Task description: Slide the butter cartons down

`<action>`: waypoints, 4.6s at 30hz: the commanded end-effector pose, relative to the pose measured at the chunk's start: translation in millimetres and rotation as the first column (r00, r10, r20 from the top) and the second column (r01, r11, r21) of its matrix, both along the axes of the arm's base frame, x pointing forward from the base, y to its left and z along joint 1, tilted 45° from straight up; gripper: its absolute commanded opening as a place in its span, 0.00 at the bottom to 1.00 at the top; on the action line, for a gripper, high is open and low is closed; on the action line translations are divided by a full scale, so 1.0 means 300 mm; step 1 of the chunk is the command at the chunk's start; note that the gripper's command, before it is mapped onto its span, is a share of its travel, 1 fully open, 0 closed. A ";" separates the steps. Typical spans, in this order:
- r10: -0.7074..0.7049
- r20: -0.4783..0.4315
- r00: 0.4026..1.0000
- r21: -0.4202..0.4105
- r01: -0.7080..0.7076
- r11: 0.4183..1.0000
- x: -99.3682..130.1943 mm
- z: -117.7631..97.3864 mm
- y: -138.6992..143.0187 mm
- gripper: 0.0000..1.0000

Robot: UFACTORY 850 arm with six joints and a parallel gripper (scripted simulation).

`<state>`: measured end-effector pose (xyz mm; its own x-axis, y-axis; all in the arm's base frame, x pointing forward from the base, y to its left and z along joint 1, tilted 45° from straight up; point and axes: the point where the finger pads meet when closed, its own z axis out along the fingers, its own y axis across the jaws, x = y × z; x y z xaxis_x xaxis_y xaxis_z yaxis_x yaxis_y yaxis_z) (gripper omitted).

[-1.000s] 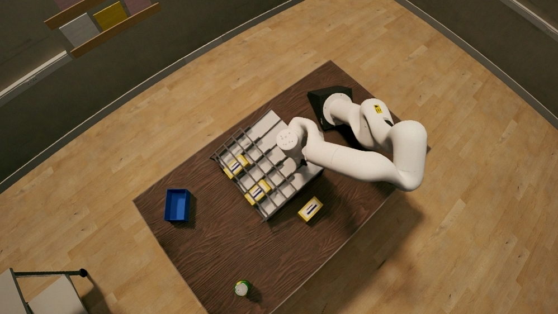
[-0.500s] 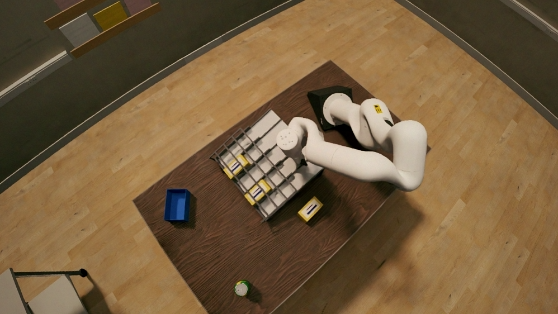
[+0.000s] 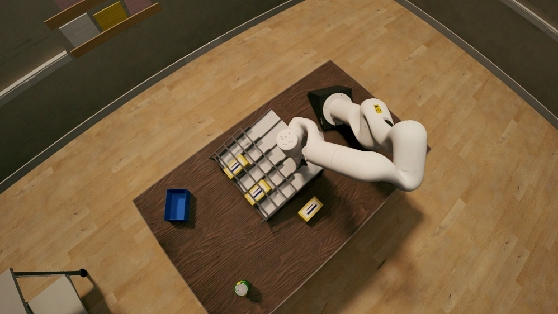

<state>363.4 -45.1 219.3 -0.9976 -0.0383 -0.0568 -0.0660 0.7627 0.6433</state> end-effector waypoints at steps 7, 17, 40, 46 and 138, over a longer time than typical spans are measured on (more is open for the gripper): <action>0.000 0.001 1.000 -0.001 0.000 1.000 0.001 0.001 -0.001 0.90; 0.000 0.001 1.000 -0.001 0.000 1.000 0.001 0.001 -0.001 0.92; 0.000 0.001 1.000 -0.001 0.000 1.000 0.001 0.001 -0.001 1.00; 0.000 0.001 1.000 -0.001 0.000 1.000 0.001 0.001 -0.001 1.00; 0.000 0.001 1.000 -0.001 0.000 1.000 -0.001 0.071 -0.060 1.00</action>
<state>362.7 -62.7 240.4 -0.9977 -0.0383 -0.0567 -0.0658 0.7627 0.6434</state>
